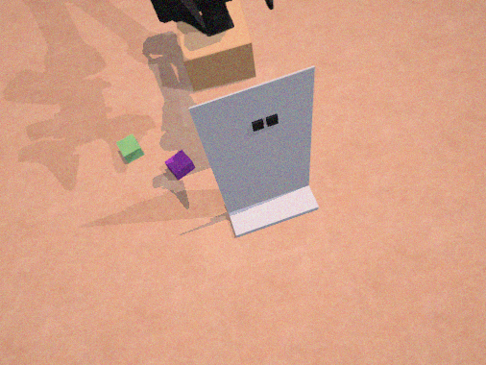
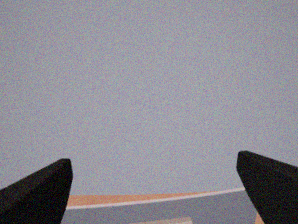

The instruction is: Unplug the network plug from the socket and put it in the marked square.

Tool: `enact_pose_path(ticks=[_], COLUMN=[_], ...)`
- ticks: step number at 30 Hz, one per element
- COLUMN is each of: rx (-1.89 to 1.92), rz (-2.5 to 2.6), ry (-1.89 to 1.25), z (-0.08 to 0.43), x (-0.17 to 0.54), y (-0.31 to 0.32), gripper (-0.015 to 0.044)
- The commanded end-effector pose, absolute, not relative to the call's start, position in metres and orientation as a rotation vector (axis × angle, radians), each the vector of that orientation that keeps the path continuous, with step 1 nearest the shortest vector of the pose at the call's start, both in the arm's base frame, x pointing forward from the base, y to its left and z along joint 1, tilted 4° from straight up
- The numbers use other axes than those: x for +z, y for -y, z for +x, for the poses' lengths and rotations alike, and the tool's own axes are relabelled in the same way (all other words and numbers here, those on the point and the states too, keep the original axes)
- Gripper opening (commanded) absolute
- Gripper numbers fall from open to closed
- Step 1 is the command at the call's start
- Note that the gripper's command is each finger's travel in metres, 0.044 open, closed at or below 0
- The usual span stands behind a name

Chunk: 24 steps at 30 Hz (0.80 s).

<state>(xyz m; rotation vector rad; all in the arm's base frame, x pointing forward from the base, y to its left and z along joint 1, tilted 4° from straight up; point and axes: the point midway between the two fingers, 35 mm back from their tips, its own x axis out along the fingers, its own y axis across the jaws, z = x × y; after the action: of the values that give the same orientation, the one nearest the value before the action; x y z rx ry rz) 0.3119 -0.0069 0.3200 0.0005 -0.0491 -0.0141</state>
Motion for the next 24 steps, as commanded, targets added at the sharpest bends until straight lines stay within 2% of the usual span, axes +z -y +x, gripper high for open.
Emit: enact_pose_path(ticks=[1, 9, 24], rx=[-0.013, 0.039, 0.132], rz=[0.006, 0.256, 0.754], ry=[0.049, 0.042, -0.015], z=[0.312, 0.306, 0.283], x=[0.319, 0.292, 0.237], y=[0.007, 0.017, 0.031], gripper=[0.0374, 0.0164, 0.0156])
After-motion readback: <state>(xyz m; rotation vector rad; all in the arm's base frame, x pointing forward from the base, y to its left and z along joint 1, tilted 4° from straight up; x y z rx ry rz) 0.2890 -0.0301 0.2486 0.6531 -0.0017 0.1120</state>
